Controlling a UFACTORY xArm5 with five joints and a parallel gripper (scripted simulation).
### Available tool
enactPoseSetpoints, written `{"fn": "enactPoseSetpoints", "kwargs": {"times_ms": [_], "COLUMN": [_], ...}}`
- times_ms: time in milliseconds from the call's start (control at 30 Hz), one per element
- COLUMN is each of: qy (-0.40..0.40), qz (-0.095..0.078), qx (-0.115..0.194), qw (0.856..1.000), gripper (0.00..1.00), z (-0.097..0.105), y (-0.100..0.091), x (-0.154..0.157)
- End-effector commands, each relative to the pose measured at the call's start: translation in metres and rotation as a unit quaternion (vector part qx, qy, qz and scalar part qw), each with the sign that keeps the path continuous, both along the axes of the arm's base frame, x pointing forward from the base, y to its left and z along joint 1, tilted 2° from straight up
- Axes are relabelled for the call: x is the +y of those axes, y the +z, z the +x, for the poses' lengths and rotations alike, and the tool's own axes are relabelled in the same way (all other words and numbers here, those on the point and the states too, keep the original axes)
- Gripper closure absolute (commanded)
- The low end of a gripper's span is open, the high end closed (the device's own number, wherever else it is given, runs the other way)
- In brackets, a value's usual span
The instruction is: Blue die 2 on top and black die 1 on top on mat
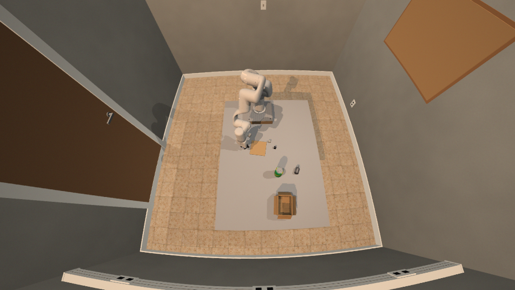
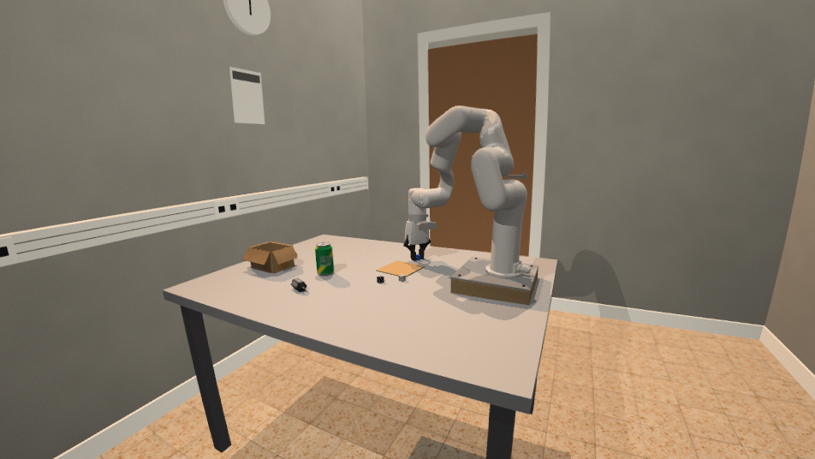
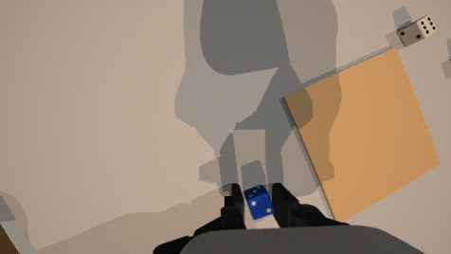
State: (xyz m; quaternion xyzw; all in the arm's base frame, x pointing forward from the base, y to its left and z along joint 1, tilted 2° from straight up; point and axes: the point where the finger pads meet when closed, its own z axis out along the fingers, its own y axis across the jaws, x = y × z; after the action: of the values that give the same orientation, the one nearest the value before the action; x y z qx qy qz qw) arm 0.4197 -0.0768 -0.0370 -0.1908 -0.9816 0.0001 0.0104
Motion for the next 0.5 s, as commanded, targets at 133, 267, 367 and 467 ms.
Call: {"fn": "enactPoseSetpoints", "kwargs": {"times_ms": [133,267,367,467], "qy": [0.0,0.0,0.0,0.0], "qz": [0.0,0.0,0.0,0.0], "qx": [-0.002,-0.002,-0.002,-0.002], "qw": [1.0,1.0,1.0,1.0], "gripper": [0.85,0.85,0.85,0.85], "z": [0.0014,0.0014,0.0014,0.0014], "y": [0.0011,0.0011,0.0011,0.0011], "x": [-0.0002,-0.0002,-0.0002,-0.0002]}}
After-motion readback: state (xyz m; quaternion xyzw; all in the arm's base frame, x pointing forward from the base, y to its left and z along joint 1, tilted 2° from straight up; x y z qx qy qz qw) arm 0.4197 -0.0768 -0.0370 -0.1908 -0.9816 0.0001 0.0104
